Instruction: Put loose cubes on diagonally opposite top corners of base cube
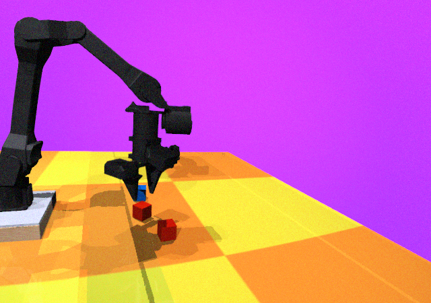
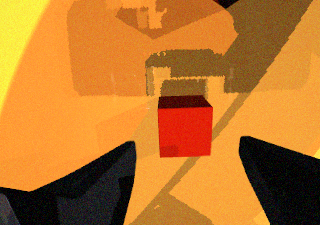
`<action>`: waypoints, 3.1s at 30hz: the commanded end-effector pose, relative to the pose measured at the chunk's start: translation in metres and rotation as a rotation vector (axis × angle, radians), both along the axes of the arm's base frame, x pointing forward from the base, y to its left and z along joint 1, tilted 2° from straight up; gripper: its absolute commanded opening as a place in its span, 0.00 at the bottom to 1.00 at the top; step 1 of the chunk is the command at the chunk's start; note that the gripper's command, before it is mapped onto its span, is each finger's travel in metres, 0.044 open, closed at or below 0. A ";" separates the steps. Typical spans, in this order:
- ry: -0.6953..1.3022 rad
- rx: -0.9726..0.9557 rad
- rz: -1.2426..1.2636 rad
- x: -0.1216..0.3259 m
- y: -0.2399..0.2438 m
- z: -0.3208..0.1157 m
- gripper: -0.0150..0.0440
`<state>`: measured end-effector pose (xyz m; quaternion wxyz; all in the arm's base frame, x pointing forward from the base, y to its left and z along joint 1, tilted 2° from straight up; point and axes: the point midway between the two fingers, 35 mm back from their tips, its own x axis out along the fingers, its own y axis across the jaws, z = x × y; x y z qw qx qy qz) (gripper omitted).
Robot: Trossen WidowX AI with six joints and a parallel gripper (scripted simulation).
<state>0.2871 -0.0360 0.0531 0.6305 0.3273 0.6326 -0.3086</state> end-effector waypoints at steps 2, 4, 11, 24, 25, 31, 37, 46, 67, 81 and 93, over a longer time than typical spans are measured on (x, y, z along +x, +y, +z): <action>0.006 0.005 -0.004 -0.001 0.001 -0.007 0.70; 0.006 0.005 -0.004 -0.001 0.001 -0.010 0.70; 0.006 0.005 -0.004 -0.001 0.001 -0.021 0.70; 0.006 0.005 -0.004 -0.002 0.002 -0.038 0.66; 0.006 0.005 -0.004 -0.002 0.002 -0.038 0.61; 0.006 0.005 -0.004 -0.002 0.002 -0.038 0.43; 0.006 0.005 -0.004 0.000 0.001 -0.028 0.43; 0.006 0.005 -0.004 0.004 0.000 0.000 0.43; 0.006 0.005 -0.004 -0.001 -0.002 0.067 0.43; 0.006 0.007 -0.036 0.008 0.024 0.061 0.43; 0.006 0.010 -0.076 0.016 0.058 0.046 0.43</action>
